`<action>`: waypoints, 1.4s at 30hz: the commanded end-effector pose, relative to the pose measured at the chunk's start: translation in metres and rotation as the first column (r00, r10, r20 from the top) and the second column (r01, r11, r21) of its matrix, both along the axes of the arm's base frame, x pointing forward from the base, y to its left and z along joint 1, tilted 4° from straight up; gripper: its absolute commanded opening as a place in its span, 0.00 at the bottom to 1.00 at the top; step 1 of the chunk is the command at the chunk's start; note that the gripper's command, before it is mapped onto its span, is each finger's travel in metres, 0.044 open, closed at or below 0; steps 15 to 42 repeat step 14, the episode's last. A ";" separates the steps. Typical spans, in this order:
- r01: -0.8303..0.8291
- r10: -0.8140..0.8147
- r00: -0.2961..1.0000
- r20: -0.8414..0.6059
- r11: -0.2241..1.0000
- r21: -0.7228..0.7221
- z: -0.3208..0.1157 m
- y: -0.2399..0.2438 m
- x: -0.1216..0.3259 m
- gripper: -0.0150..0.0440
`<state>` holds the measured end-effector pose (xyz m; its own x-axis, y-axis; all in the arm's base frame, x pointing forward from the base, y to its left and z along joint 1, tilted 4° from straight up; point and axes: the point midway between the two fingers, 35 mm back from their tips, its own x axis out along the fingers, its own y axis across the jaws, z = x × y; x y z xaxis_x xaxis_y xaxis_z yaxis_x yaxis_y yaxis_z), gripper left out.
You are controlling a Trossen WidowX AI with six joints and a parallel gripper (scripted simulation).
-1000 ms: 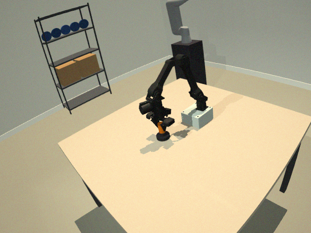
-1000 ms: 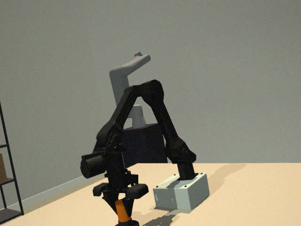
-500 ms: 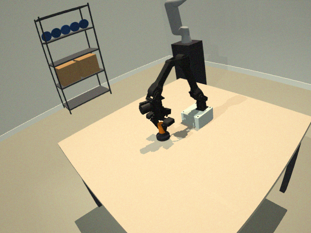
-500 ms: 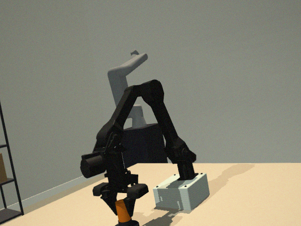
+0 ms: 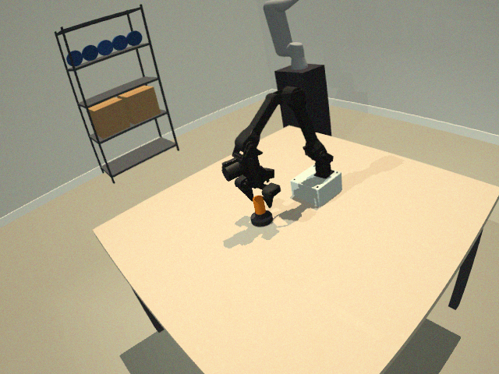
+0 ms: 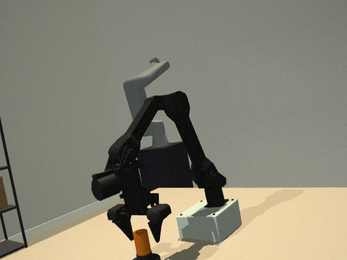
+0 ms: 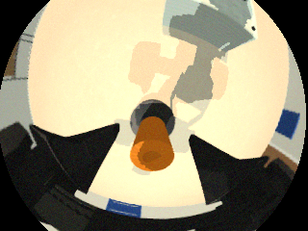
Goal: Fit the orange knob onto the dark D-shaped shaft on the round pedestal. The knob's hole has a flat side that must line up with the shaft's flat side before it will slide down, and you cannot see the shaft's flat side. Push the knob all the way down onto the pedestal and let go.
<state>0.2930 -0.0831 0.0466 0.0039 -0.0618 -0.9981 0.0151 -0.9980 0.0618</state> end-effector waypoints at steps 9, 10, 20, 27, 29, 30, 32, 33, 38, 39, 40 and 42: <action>0.002 -0.002 0.999 0.047 1.000 -0.012 0.076 0.003 0.005 1.00; 0.002 -0.002 0.999 0.047 1.000 -0.012 0.076 0.003 0.005 1.00; 0.002 -0.002 0.999 0.047 1.000 -0.012 0.076 0.003 0.005 1.00; 0.002 -0.002 0.999 0.047 1.000 -0.012 0.076 0.003 0.005 1.00; 0.002 -0.002 0.999 0.047 1.000 -0.012 0.076 0.003 0.005 1.00; 0.002 -0.002 0.999 0.047 1.000 -0.012 0.076 0.003 0.005 1.00; 0.002 -0.002 0.999 0.047 1.000 -0.012 0.076 0.003 0.005 1.00; 0.002 -0.002 0.999 0.047 1.000 -0.012 0.076 0.003 0.005 1.00; 0.002 -0.002 0.999 0.047 1.000 -0.012 0.076 0.003 0.005 1.00; 0.002 -0.002 0.999 0.047 1.000 -0.012 0.076 0.003 0.005 1.00; 0.002 -0.002 0.999 0.047 1.000 -0.012 0.076 0.003 0.005 1.00; 0.002 -0.002 0.999 0.047 1.000 -0.012 0.076 0.003 0.005 1.00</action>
